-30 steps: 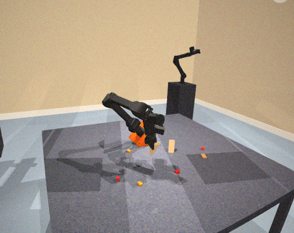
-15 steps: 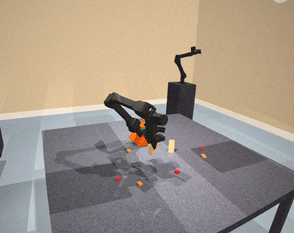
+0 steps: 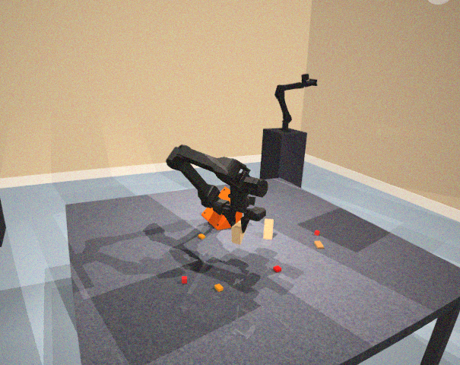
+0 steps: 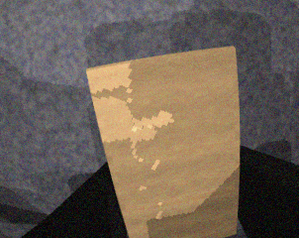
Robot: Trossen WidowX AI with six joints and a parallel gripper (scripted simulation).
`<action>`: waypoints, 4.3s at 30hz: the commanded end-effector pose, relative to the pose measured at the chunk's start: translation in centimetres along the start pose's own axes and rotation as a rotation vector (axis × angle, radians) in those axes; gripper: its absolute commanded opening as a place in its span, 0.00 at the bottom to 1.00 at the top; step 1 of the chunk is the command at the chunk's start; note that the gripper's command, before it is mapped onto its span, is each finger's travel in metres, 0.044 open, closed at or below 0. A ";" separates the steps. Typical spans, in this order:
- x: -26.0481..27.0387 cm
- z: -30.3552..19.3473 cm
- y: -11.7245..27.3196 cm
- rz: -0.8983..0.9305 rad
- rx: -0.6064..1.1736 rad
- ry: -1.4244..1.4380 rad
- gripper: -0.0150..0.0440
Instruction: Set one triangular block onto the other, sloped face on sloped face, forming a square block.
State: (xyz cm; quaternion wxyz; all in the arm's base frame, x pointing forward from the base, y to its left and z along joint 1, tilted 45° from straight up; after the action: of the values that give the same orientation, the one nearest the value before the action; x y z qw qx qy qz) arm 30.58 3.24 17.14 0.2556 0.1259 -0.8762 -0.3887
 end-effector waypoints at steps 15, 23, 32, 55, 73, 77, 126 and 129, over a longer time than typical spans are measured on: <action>-0.7 0.0 0.4 0.058 0.023 0.426 0.25; -2.1 2.1 1.2 0.047 0.016 0.429 0.25; -4.0 5.8 2.5 0.037 0.008 0.432 0.25; -6.6 15.9 5.1 0.051 0.014 0.428 0.25; -5.8 17.9 -0.1 0.051 0.015 0.427 0.25; -5.3 18.4 -1.7 0.051 0.015 0.427 0.25; -4.5 20.0 -5.4 0.039 0.021 0.430 0.25; -4.5 20.1 -5.5 0.039 0.021 0.430 0.25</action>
State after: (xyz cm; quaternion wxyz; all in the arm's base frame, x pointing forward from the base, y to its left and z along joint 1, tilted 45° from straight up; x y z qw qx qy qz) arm 23.52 13.95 0.25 0.4408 0.1899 -0.8084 -0.3408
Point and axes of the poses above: the point midway between the two fingers, 35 mm back from their tips, its own y axis back along the fingers, its own x axis across the jaws, z = x × y, the point moved 7 cm from there along y, back along the fingers, and after that the axes turned 5 degrees about y, right-handed, at the moved point
